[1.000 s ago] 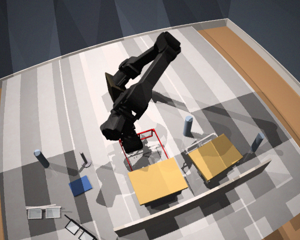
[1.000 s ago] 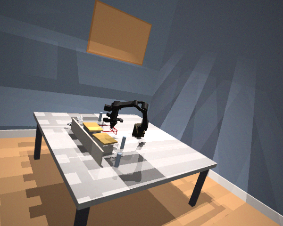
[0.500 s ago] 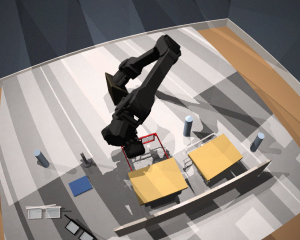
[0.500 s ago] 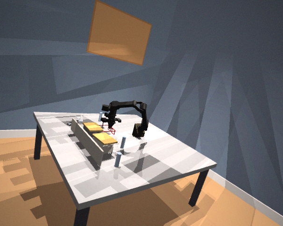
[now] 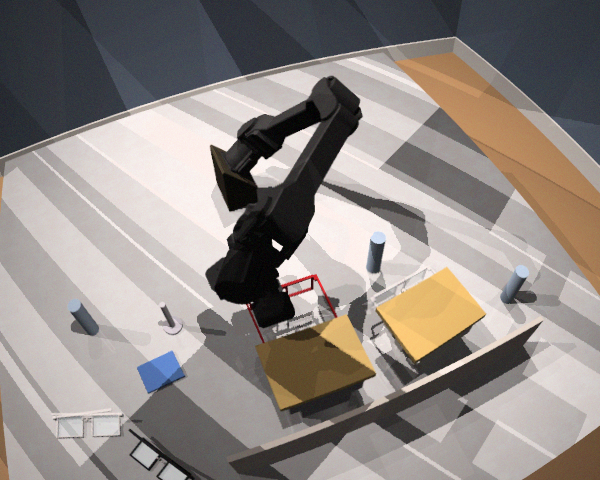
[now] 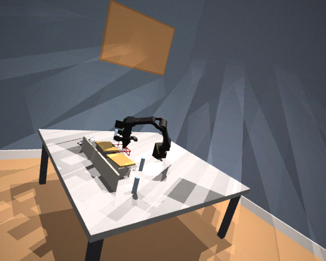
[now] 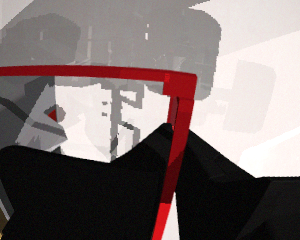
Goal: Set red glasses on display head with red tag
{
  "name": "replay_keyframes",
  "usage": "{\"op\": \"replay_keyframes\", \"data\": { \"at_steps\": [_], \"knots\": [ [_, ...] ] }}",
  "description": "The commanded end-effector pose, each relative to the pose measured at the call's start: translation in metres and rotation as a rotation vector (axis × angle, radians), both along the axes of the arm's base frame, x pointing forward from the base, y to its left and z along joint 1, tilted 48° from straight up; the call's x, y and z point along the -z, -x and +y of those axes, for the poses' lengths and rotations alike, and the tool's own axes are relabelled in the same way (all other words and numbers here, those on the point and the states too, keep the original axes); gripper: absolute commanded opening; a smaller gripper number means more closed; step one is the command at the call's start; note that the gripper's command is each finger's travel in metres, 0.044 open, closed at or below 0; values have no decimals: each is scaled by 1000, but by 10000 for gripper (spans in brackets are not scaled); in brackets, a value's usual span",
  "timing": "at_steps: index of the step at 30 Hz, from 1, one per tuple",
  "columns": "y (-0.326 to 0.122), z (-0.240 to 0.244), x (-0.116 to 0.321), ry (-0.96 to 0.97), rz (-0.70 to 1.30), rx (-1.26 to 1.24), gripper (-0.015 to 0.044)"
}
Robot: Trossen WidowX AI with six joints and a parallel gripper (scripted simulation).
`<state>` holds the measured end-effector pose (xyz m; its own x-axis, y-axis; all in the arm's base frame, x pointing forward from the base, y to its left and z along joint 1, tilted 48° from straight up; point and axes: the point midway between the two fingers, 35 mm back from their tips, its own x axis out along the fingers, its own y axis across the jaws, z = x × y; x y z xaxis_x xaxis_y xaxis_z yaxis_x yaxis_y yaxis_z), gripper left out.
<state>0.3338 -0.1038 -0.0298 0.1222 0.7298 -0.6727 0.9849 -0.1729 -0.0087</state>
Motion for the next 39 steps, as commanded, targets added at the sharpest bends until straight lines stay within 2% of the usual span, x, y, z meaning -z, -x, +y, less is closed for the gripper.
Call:
{"op": "replay_keyframes", "data": {
  "at_steps": [1,39],
  "knots": [
    [-7,-1,0,-3,0,5,0],
    [-58,-10,0,-3,-2,5,0]
  ]
}}
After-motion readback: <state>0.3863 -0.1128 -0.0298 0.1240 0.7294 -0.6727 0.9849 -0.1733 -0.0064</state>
